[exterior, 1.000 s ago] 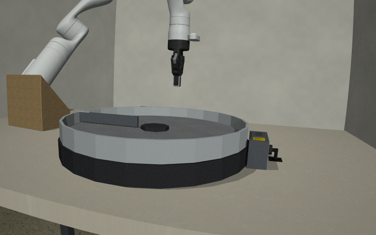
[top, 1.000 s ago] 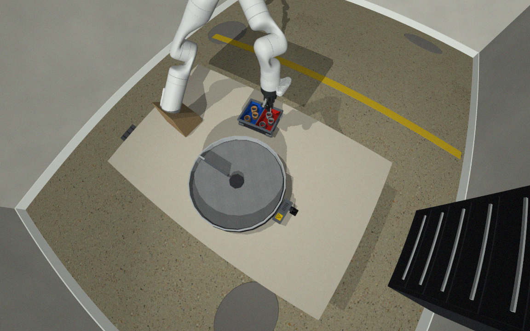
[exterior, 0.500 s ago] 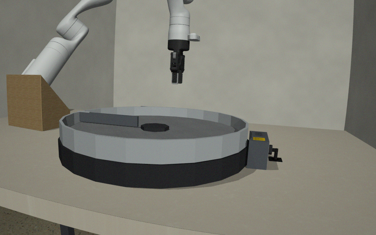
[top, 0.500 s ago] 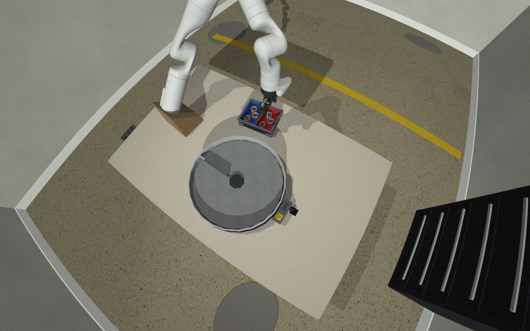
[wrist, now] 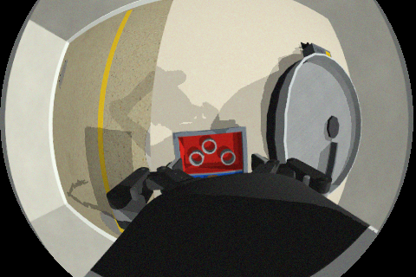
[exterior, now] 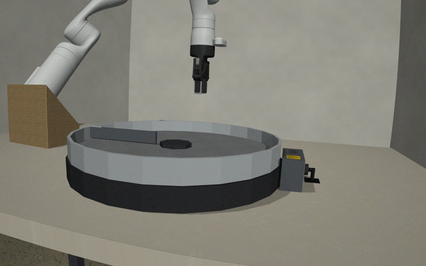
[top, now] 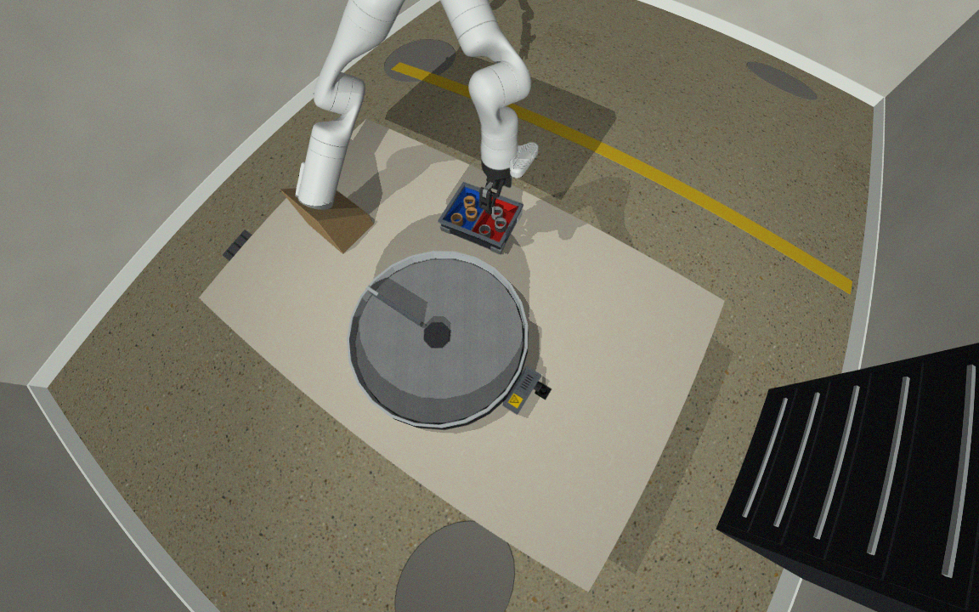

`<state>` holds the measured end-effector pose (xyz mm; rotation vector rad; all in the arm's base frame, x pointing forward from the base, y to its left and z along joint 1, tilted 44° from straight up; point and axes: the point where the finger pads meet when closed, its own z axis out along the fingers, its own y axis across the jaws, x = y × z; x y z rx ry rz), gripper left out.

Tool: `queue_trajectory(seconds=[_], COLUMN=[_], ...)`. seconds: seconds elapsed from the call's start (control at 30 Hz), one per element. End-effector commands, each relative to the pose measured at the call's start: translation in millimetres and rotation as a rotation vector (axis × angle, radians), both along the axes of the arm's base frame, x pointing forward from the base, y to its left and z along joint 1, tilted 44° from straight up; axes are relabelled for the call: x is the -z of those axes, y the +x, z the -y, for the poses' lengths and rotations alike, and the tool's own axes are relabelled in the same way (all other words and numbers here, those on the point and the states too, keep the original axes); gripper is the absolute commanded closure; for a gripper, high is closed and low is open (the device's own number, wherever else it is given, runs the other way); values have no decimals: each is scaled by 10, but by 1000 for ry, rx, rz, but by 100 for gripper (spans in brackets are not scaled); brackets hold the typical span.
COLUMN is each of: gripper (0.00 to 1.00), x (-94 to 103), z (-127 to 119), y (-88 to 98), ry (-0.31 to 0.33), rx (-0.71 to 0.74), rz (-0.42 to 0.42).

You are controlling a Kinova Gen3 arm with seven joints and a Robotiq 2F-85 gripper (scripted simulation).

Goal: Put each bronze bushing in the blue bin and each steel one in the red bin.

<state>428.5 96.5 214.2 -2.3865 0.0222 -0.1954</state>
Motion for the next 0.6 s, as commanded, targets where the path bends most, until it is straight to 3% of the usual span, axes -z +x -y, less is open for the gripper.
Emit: queue_trajectory(seconds=[0.0, 0.13, 0.37, 0.47, 0.57], gripper=[0, 0, 0, 0, 0], x=[-3, -3, -28, -28, -44], z=[6, 6, 138, 138, 217], y=[3, 3, -306, -306, -491], ry=[0, 0, 0, 0, 0], rx=[1, 1, 1, 1, 1], rz=[1, 1, 1, 1, 1])
